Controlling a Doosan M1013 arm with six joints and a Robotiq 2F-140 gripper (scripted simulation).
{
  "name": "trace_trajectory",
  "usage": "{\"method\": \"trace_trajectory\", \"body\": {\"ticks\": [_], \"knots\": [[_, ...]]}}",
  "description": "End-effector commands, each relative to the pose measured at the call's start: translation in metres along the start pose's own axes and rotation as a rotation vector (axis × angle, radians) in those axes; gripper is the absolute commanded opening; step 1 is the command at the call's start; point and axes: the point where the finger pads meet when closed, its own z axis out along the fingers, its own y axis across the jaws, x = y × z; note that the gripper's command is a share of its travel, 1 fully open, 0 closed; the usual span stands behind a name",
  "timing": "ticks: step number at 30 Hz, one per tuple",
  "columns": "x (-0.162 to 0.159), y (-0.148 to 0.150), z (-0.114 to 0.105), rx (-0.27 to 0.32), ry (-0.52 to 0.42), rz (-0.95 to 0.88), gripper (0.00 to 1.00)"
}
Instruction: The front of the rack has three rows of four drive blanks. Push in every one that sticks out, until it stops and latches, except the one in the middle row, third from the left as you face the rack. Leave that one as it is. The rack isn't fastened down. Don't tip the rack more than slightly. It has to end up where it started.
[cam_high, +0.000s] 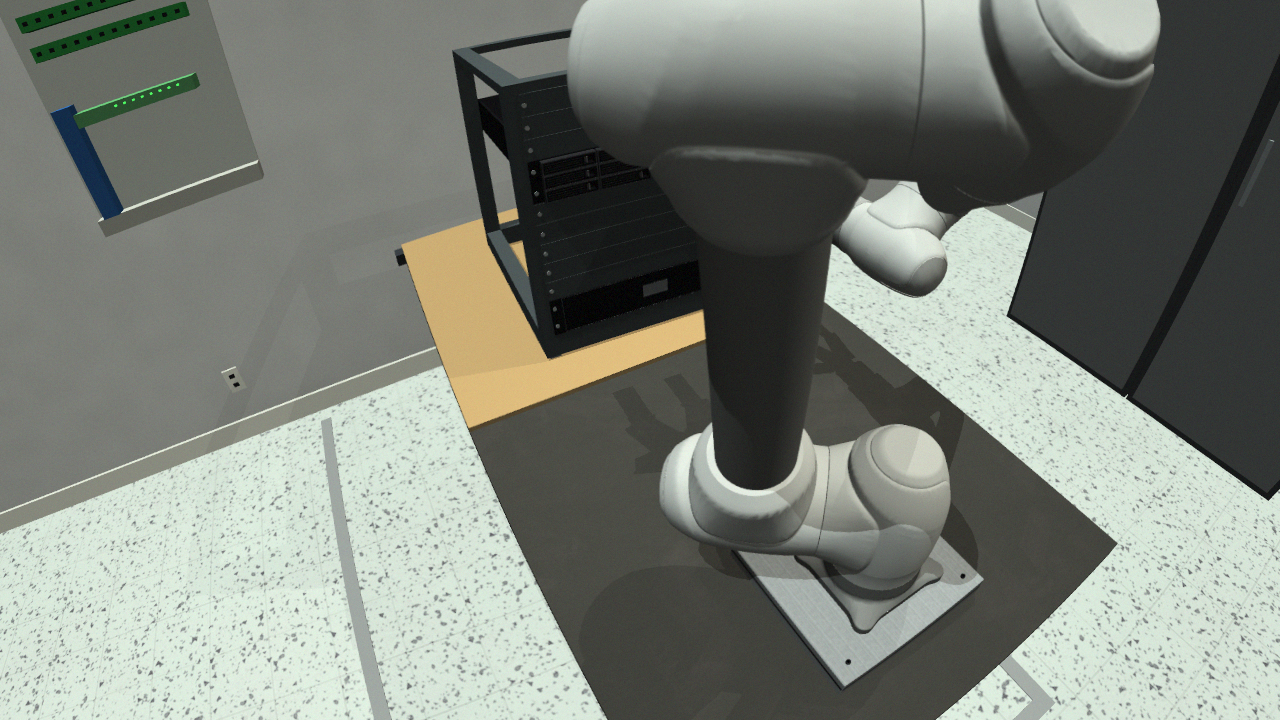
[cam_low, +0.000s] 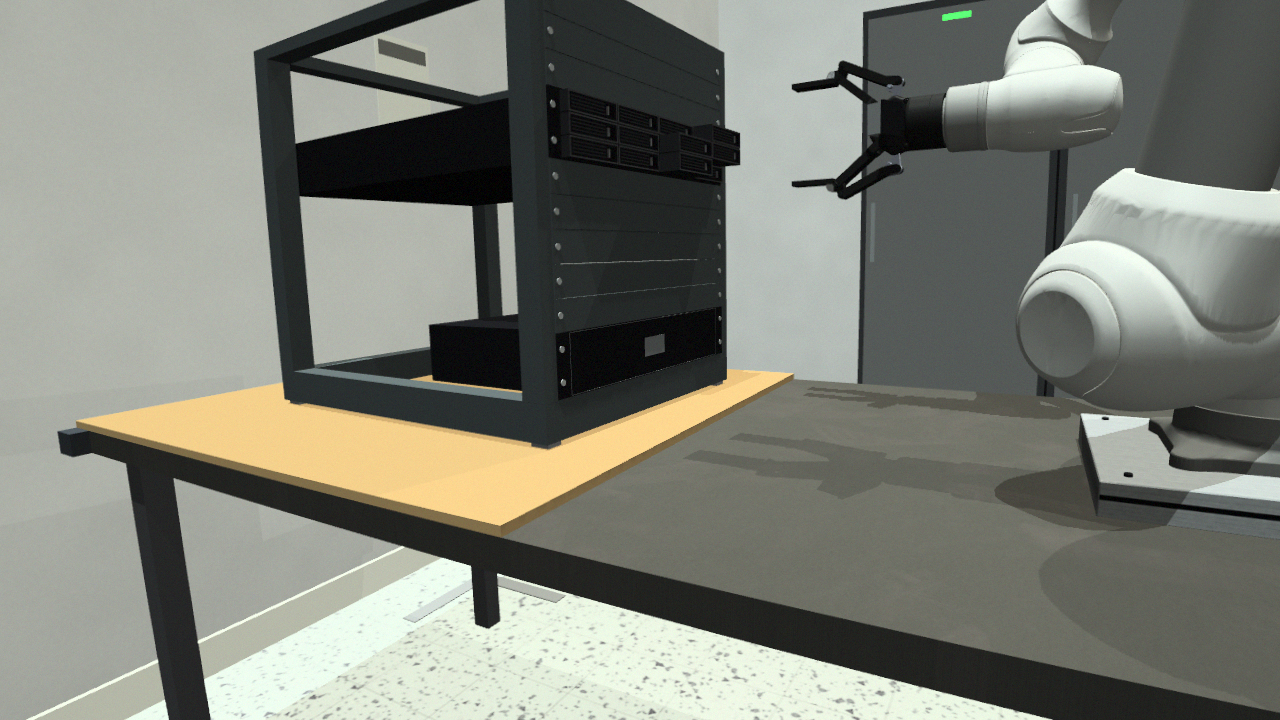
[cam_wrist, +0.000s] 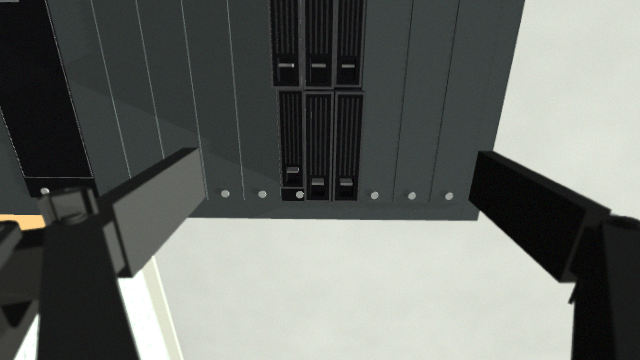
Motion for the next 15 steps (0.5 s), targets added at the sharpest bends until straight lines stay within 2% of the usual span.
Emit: {"method": "trace_trajectory", "body": {"ticks": [1,5,6,15], "knots": [[-0.0001,0.0005,0.0001,-0.001,0.000,0.000,1.00],[-0.0001,0.0005,0.0001,-0.001,0.000,0.000,1.00],[-0.0001,0.0005,0.0001,-0.001,0.000,0.000,0.10],[-0.0001,0.0005,0.0001,-0.001,0.000,0.000,0.10]]}}
